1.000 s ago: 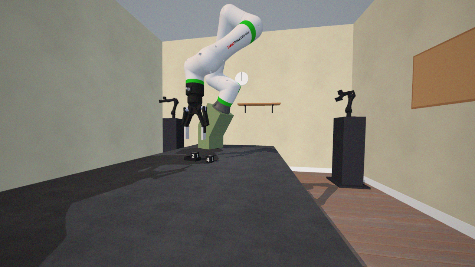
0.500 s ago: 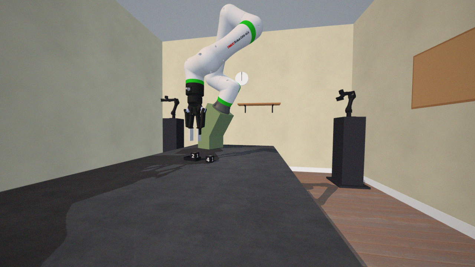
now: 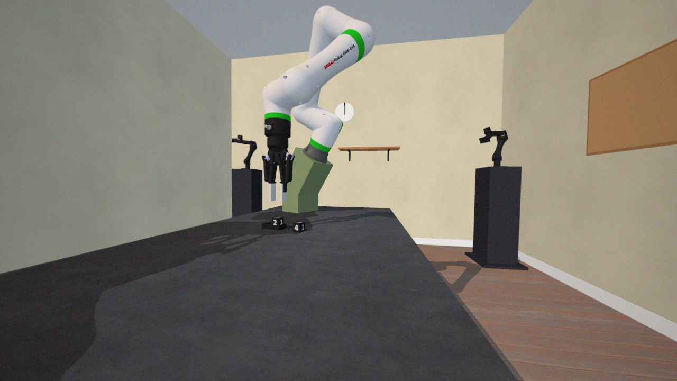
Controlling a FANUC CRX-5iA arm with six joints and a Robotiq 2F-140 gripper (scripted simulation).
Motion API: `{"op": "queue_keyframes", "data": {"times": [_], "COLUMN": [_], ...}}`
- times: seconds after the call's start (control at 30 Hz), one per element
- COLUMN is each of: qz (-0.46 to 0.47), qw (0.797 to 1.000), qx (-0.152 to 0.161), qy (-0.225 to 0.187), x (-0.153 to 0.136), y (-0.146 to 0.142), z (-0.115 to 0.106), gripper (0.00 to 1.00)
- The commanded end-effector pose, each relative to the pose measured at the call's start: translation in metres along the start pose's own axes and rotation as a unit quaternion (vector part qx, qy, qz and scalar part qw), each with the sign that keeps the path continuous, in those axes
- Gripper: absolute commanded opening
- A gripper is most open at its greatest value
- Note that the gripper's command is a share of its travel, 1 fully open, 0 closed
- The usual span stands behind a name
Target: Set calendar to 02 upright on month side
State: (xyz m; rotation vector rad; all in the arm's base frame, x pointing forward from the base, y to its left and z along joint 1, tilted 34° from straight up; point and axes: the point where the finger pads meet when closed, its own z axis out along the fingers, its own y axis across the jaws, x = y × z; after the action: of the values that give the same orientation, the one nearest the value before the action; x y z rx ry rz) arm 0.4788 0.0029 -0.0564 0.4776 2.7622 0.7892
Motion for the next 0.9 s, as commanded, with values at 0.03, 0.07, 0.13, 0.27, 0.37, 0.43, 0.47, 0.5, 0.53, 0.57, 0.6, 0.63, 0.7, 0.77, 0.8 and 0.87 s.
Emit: {"op": "queue_keyframes", "data": {"times": [0.03,0.07,0.13,0.27,0.37,0.43,0.47,0.5,0.53,0.57,0.6,0.63,0.7,0.77,0.8,0.87], "qz": [0.000,0.000,0.000,0.000,0.000,0.000,0.000,0.000,0.000,0.000,0.000,0.000,0.000,0.000,0.000,0.000], "qw": [1.000,1.000,1.000,1.000,1.000,1.000,1.000,1.000,1.000,1.000,1.000,1.000,1.000,1.000,1.000,1.000], "qx": [0.000,0.000,0.000,0.000,0.000,0.000,0.000,0.000,0.000,0.000,0.000,0.000,0.000,0.000,0.000,0.000], "qy": [0.000,0.000,0.000,0.000,0.000,0.000,0.000,0.000,0.000,0.000,0.000,0.000,0.000,0.000,0.000,0.000], "x": [0.000,0.000,0.000,0.000,0.000,0.000,0.000,0.000,0.000,0.000,0.000,0.000,0.000,0.000,0.000,0.000], "y": [0.000,0.000,0.000,0.000,0.000,0.000,0.000,0.000,0.000,0.000,0.000,0.000,0.000,0.000,0.000,0.000], "z": [0.000,0.000,0.000,0.001,0.003,0.005,0.005,0.006,0.007,0.009,0.009,0.009,0.011,0.014,0.015,0.018], "gripper": [0.29,0.29,0.29,0.29,0.29,0.29,0.29,0.29,0.29,0.29,0.29,0.29,0.29,0.29,0.29,0.29]}}
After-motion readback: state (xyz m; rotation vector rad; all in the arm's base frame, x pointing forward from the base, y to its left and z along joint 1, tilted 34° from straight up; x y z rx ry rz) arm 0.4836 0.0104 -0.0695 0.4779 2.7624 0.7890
